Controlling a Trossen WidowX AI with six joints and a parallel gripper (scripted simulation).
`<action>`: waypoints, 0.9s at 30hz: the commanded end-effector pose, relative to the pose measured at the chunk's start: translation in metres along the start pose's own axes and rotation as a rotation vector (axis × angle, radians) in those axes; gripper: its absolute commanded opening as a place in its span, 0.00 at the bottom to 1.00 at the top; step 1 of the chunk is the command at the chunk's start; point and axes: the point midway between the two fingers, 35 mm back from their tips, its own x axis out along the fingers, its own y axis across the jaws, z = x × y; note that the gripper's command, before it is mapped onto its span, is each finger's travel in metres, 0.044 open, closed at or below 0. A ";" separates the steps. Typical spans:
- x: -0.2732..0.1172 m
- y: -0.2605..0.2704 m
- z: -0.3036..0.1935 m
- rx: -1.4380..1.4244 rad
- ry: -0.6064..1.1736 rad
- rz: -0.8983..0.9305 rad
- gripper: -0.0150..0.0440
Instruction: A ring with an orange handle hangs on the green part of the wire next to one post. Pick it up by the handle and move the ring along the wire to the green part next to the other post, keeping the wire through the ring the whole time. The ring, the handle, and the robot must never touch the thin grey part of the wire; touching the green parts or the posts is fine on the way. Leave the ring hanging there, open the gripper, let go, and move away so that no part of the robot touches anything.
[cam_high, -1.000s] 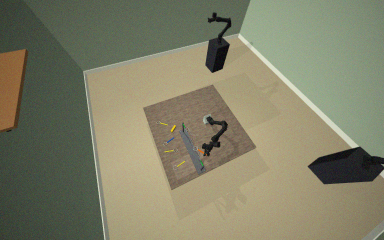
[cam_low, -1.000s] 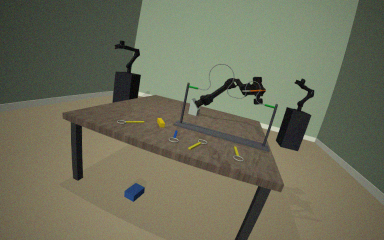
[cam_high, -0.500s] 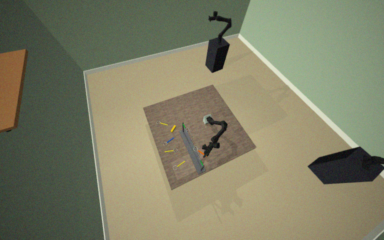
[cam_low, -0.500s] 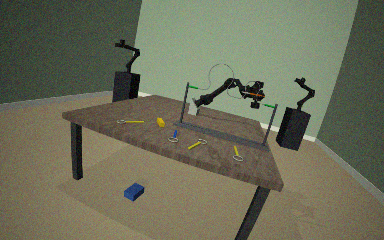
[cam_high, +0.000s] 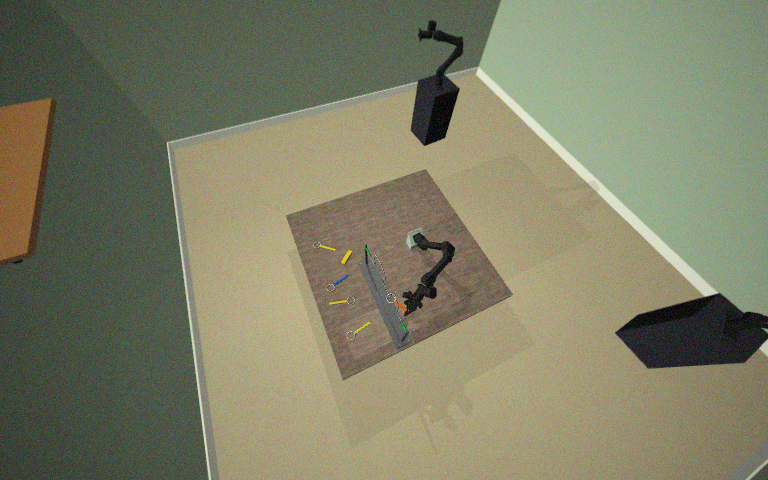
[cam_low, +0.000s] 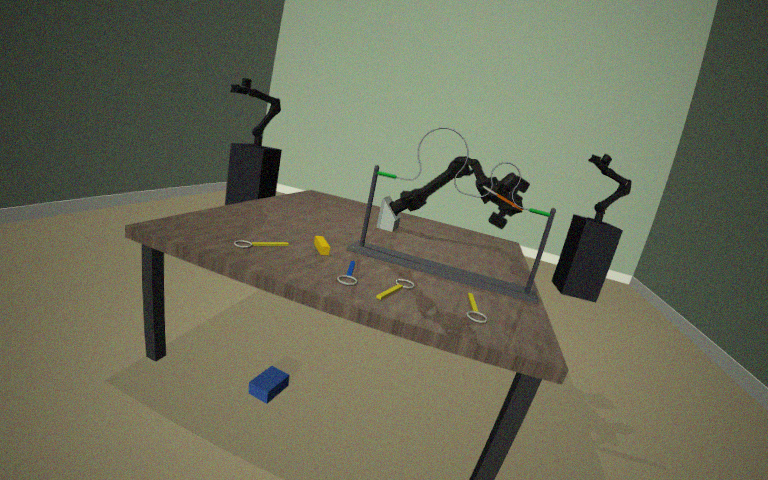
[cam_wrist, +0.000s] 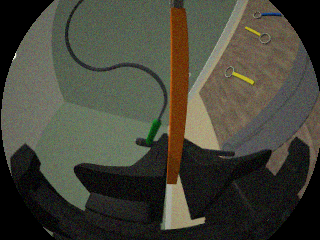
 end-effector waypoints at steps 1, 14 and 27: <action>-0.002 -0.015 0.000 -0.086 0.009 -0.048 0.00; -0.011 -0.060 0.011 -0.368 0.034 -0.204 0.00; -0.027 -0.098 0.034 -0.645 0.059 -0.357 0.00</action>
